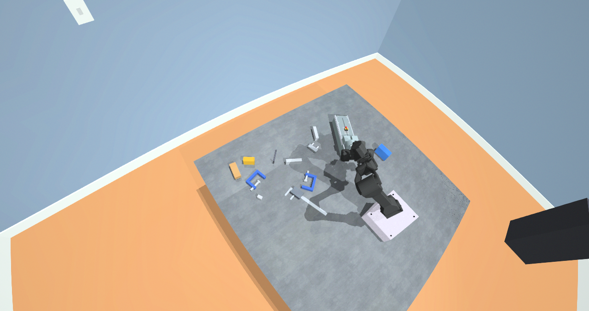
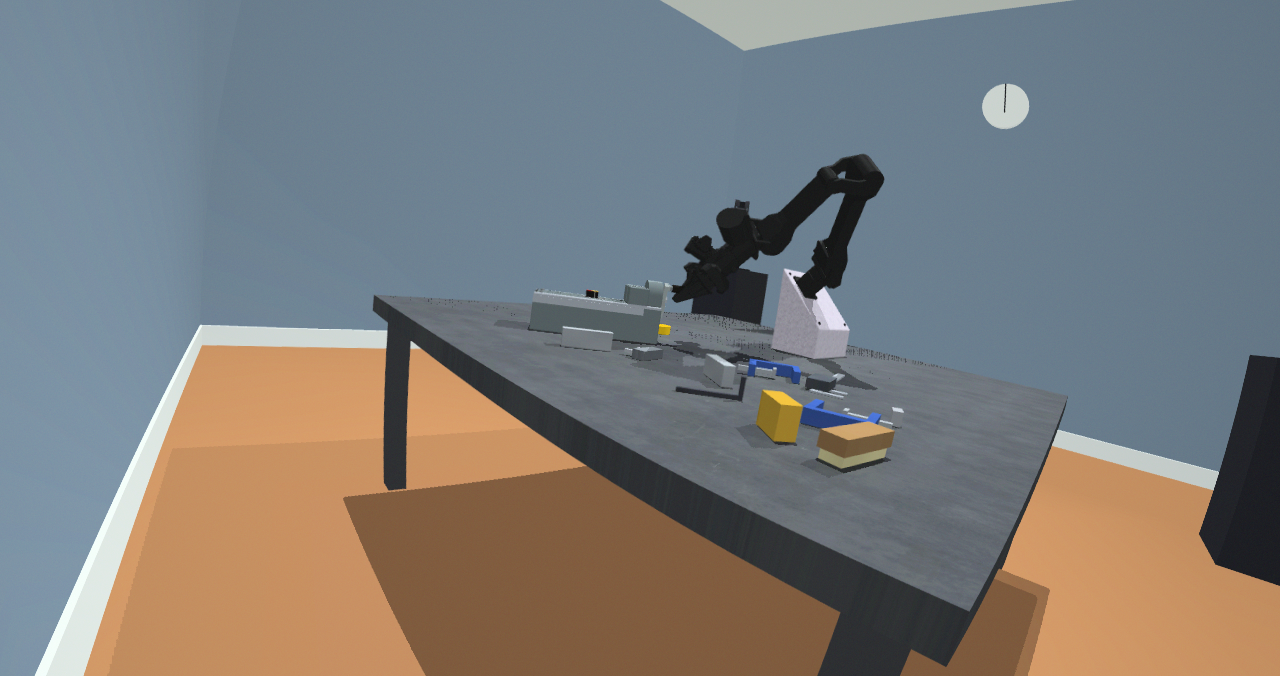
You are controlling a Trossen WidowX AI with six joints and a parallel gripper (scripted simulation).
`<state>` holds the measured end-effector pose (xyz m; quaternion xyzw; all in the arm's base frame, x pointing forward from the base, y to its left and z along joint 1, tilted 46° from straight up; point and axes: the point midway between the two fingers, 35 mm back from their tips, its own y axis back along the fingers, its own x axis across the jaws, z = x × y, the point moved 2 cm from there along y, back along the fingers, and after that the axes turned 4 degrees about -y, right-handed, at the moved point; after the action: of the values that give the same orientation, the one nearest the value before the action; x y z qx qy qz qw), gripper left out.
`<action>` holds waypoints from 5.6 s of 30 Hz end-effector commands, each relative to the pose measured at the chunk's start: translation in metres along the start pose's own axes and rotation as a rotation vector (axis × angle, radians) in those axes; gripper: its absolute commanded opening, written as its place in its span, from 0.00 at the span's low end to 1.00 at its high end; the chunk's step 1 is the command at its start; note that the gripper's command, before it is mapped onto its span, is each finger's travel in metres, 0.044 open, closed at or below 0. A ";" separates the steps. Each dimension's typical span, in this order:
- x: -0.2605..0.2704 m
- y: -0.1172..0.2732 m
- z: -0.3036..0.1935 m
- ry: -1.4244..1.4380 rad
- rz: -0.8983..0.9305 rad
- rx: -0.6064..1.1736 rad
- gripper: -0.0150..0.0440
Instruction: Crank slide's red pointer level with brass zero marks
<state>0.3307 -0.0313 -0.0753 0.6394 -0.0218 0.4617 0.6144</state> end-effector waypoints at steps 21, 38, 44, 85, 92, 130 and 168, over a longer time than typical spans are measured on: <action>-0.002 0.001 0.001 0.000 -0.003 -0.005 0.25; -0.002 0.001 0.001 0.000 -0.003 -0.005 0.25; -0.002 0.001 0.001 0.000 -0.003 -0.005 0.25; -0.002 0.001 0.000 0.000 -0.003 -0.005 0.25; -0.002 0.001 0.000 0.000 -0.003 -0.005 0.25; -0.001 0.000 0.000 -0.001 -0.001 -0.001 0.25; 0.002 0.043 0.045 0.000 -0.005 -0.002 1.00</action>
<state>0.3278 -0.0657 -0.0442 0.6425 -0.0188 0.4568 0.6149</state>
